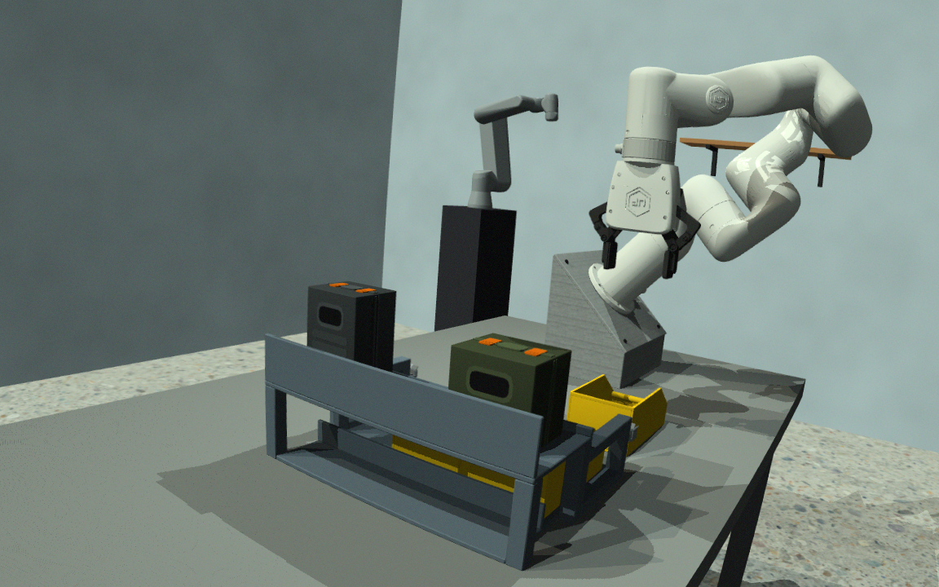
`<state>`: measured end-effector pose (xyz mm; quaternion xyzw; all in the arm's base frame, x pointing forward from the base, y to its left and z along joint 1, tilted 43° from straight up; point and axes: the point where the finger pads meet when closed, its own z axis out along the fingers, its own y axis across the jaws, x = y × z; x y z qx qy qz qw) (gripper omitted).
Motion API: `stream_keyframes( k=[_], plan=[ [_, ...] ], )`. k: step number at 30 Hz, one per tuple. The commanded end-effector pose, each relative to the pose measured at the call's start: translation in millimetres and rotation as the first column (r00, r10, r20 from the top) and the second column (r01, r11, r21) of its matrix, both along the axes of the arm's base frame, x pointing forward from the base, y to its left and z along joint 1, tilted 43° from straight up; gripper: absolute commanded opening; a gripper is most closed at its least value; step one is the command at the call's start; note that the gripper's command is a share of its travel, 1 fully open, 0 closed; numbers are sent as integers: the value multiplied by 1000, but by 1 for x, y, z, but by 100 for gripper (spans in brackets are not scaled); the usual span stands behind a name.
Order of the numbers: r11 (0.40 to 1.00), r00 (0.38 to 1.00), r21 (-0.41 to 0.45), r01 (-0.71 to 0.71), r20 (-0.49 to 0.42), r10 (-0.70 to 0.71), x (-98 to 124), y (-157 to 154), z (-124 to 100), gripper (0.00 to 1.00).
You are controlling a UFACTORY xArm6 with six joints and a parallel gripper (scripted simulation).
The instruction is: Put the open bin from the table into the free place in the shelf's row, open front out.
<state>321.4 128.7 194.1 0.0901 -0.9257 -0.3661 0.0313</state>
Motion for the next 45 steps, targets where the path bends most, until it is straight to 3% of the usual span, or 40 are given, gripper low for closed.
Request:
stream_keyframes(
  k=[1, 3, 15, 20, 45],
  plan=[
    [1000, 1000, 0, 0, 4, 0, -21, 14, 18, 100],
    [1000, 1000, 0, 0, 4, 0, -36, 25, 31, 100],
    [1000, 1000, 0, 0, 4, 0, -36, 25, 31, 100],
    [1000, 1000, 0, 0, 4, 0, -50, 35, 42, 100],
    [1000, 1000, 0, 0, 4, 0, -43, 30, 37, 100]
  ],
)
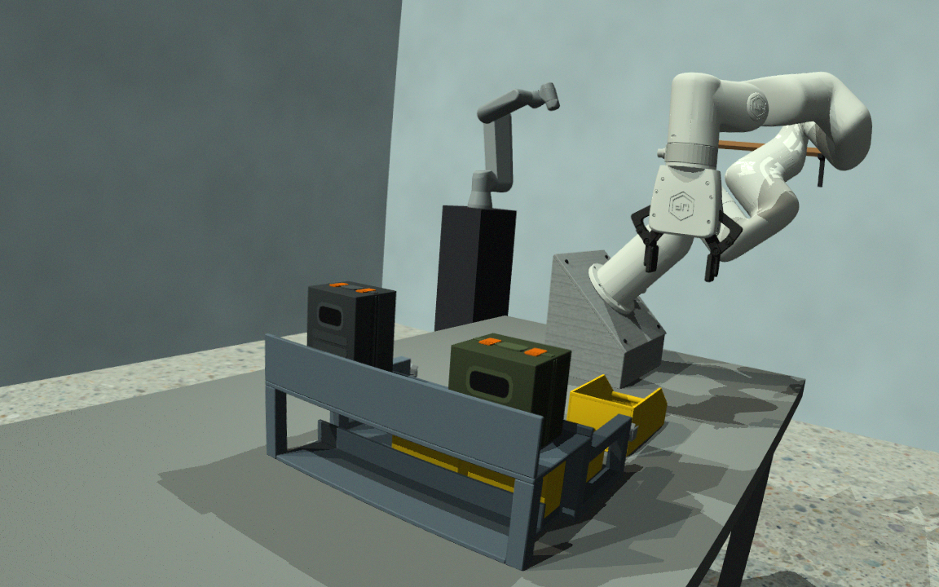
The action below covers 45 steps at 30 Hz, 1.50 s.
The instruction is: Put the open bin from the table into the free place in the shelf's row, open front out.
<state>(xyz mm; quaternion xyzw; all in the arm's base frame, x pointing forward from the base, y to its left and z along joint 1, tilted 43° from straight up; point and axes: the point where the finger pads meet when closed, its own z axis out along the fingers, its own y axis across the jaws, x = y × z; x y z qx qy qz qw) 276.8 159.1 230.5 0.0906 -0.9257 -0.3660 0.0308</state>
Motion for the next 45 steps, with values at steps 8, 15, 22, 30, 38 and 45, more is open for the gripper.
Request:
stream_keyframes(
  k=[8, 15, 22, 30, 38, 45],
  plan=[
    [1000, 1000, 0, 1, 3, -1, 4, -2, -2, 100],
    [1000, 1000, 0, 1, 3, -1, 5, -3, -2, 100],
    [1000, 1000, 0, 1, 3, -1, 5, -3, -2, 100],
    [1000, 1000, 0, 1, 3, -1, 6, -4, -4, 100],
    [1000, 1000, 0, 1, 3, -1, 6, -4, -4, 100],
    [1000, 1000, 0, 1, 3, -1, 7, -5, -4, 100]
  ],
)
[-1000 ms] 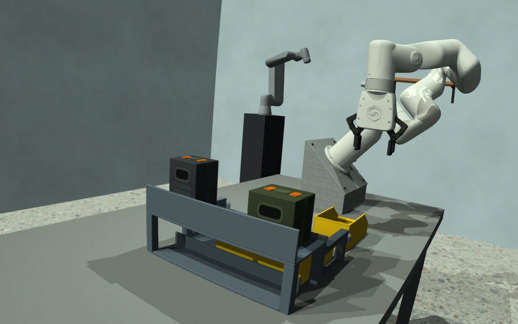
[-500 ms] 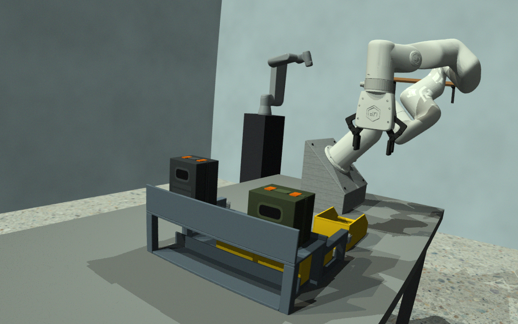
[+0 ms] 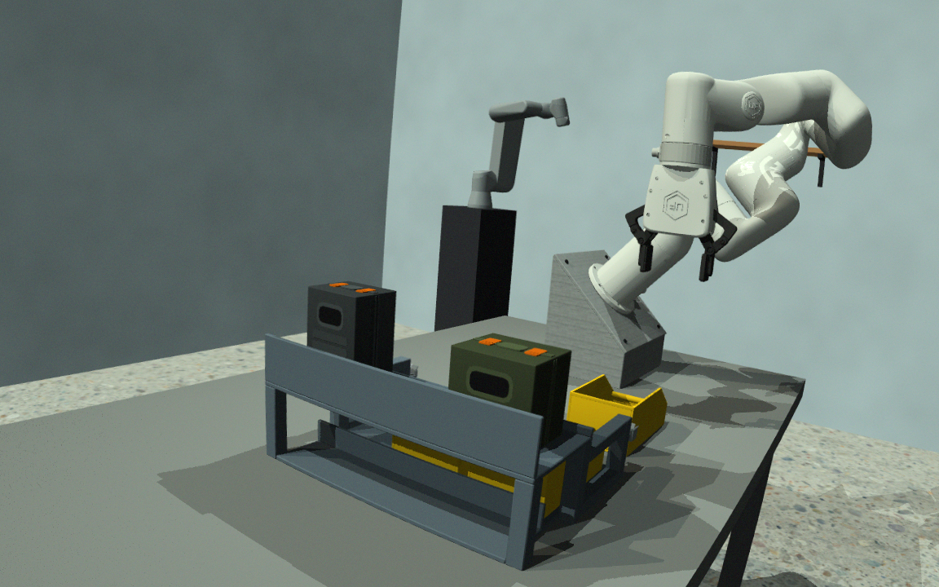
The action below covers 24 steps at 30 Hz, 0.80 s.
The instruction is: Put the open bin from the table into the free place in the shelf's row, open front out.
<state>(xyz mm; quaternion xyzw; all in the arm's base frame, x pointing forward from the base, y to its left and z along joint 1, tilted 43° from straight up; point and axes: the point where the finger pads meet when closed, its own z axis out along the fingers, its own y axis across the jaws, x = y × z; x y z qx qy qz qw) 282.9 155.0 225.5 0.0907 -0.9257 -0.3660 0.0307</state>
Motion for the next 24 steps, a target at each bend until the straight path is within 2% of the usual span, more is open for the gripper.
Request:
stream_keyframes(
  k=[1, 24],
  plan=[
    [1000, 1000, 0, 1, 3, -1, 1, 0, 1, 100],
    [1000, 1000, 0, 1, 3, -1, 1, 4, -6, 100]
  ],
)
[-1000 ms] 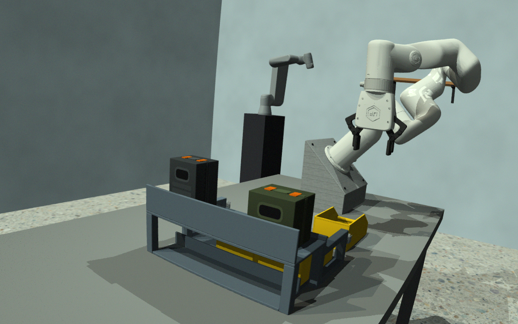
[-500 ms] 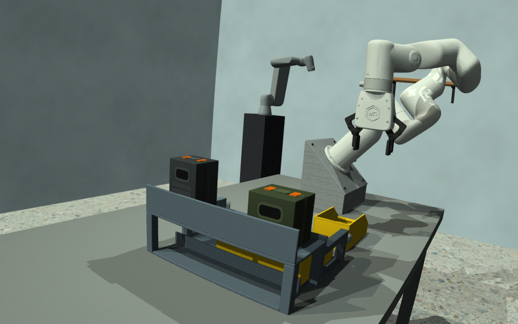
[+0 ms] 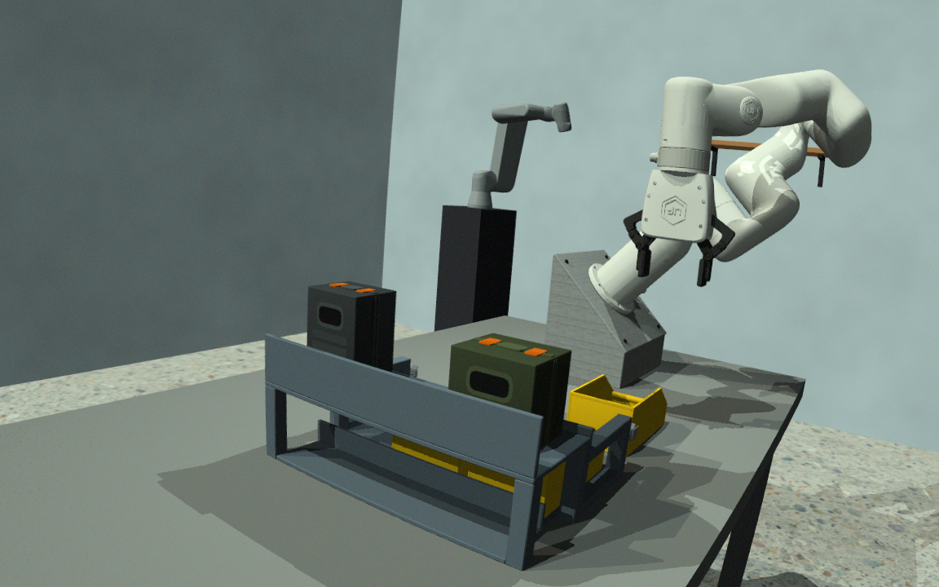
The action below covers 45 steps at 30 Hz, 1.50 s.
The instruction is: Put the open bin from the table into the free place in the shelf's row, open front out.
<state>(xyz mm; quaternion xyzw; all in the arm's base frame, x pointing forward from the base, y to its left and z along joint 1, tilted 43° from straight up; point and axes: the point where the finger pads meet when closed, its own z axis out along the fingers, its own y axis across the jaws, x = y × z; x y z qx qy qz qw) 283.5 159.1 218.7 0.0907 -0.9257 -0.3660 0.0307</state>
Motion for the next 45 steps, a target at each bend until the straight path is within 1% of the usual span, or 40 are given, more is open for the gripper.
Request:
stream_keyframes(
  k=[1, 20, 25, 37, 42, 45],
  plan=[
    [1000, 1000, 0, 1, 3, -1, 1, 0, 1, 100],
    [1000, 1000, 0, 1, 3, -1, 1, -1, 2, 100],
    [1000, 1000, 0, 1, 3, -1, -6, 36, -38, 100],
    [1000, 1000, 0, 1, 3, -1, -6, 36, -38, 100],
    [1000, 1000, 0, 1, 3, -1, -11, 66, -70, 100],
    [1000, 1000, 0, 1, 3, -1, -11, 66, -70, 100]
  ],
)
